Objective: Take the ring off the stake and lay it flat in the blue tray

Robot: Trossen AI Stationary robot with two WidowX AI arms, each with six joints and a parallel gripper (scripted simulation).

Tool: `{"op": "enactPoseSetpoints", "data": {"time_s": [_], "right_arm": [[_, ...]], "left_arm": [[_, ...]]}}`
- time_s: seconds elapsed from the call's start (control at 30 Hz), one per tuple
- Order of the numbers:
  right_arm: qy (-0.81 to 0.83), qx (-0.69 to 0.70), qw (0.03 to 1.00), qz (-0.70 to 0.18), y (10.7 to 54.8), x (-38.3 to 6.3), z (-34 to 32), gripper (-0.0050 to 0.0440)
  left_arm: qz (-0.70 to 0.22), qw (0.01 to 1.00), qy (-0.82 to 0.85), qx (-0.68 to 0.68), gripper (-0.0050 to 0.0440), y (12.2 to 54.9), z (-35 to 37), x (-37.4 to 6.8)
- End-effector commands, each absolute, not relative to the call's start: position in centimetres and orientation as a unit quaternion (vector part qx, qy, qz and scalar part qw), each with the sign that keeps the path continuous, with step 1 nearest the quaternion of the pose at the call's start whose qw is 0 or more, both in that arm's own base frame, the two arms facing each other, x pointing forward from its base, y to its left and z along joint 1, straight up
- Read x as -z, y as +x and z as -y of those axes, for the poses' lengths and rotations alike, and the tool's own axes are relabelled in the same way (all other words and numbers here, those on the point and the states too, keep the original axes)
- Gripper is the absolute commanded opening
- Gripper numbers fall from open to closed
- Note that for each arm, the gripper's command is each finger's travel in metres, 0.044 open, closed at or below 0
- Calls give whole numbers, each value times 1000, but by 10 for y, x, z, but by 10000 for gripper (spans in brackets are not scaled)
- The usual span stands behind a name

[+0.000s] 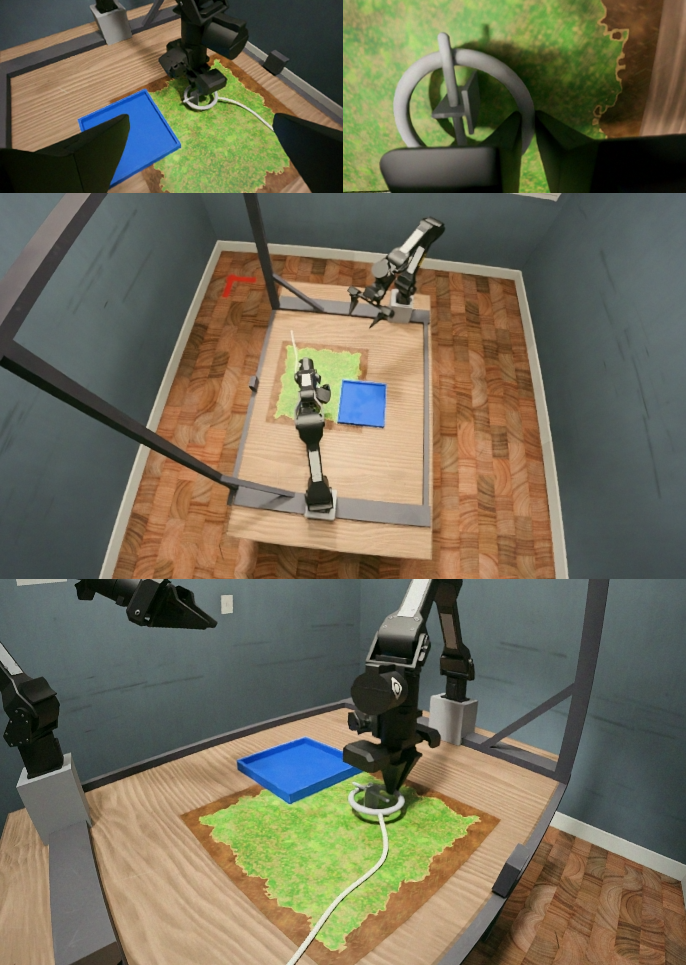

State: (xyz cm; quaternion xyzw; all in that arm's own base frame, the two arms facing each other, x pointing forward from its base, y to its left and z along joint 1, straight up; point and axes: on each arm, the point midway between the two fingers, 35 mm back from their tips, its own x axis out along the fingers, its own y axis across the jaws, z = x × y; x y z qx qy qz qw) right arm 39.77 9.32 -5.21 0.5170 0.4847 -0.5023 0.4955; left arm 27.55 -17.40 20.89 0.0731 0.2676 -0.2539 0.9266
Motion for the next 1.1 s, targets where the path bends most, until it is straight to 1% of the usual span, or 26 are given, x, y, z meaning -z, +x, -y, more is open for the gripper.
{"op": "enactPoseSetpoints", "data": {"time_s": [0.0, 0.3, 0.77, 1.07], "right_arm": [[531, 491, 502, -474, 409, 39, -95, 3], [538, 482, 498, -480, 405, 36, -93, 3], [610, 396, 449, -519, 403, 35, -84, 3], [624, 376, 438, -526, 403, 35, -83, 3]], "left_arm": [[-258, 929, 70, 255, 440, 276, 174, -216], [-258, 929, 70, 255, 440, 276, 174, -216], [-258, 929, 70, 255, 440, 276, 174, -216], [-258, 929, 70, 255, 440, 276, 174, -216]]}}
